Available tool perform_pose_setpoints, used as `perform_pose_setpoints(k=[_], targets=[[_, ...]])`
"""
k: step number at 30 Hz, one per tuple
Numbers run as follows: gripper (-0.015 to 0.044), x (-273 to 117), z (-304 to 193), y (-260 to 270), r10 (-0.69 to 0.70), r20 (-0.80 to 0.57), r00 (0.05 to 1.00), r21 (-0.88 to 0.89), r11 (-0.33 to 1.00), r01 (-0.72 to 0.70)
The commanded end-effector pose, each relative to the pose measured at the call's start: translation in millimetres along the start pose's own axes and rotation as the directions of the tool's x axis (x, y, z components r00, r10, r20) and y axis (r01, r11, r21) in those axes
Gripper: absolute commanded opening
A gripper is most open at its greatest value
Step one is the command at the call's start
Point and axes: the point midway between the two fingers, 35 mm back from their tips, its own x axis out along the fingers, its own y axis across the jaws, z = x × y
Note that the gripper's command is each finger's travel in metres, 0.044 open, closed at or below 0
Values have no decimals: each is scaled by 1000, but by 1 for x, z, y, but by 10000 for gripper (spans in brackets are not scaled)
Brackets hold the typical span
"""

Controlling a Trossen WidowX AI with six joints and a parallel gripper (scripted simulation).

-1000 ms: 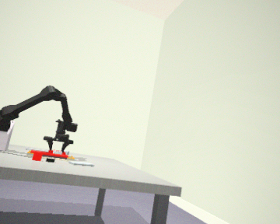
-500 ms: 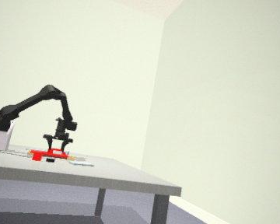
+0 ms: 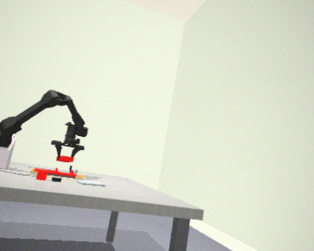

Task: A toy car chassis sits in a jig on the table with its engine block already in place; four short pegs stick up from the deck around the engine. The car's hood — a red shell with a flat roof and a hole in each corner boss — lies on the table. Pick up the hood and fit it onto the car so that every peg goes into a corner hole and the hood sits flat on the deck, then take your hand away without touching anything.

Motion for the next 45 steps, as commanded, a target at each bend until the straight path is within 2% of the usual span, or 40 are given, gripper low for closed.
perform_pose_setpoints(k=[1, 8, 22, 33, 45], targets=[[0, -16, -1, 3, 13, -4, 1000, 7, 1000, -13], [0, -14, 2, 0, 1, -1, 1000, -18, 1000, -1], [0, -18, 56, -5, -31, -12, 999, -385, 923, 24], [0, -19, 99, -15, -58, -20, 998, -640, 768, 32], [0, -20, 145, -32, -89, -29, 996, -852, 523, 22]])
